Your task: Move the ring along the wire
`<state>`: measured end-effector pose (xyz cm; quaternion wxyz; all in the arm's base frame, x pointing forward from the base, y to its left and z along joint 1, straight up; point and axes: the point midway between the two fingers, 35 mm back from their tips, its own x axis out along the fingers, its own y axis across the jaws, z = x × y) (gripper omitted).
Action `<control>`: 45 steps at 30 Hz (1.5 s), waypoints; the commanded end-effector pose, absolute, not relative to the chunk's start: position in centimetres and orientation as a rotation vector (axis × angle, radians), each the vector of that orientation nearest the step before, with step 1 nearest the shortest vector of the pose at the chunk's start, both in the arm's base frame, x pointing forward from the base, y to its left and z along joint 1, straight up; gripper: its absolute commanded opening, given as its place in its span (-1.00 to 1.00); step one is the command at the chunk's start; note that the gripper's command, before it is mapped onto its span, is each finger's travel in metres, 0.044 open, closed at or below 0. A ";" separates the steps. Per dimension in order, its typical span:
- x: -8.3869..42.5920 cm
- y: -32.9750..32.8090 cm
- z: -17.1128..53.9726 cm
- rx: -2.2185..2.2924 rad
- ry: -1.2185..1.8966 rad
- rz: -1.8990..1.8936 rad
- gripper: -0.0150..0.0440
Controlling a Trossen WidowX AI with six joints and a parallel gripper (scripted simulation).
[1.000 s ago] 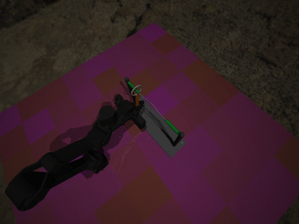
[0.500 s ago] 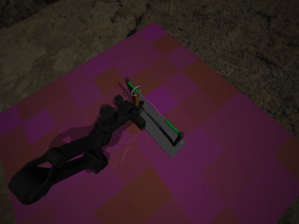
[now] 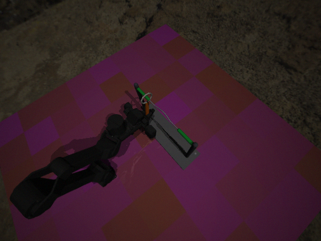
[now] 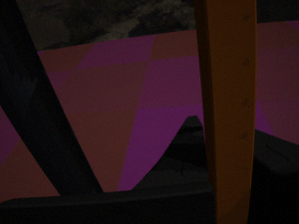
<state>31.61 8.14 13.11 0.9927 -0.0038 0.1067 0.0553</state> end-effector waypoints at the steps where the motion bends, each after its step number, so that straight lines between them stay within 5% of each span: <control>1: 31.6 8.1 13.1 -0.002 0.214 0.107 -1.00; 4: 31.6 8.1 13.1 -0.002 0.214 0.107 -1.00; 16: 31.5 8.1 13.1 -0.008 0.214 0.111 0.05; 45: 26.8 7.6 14.2 -0.001 0.217 0.108 0.05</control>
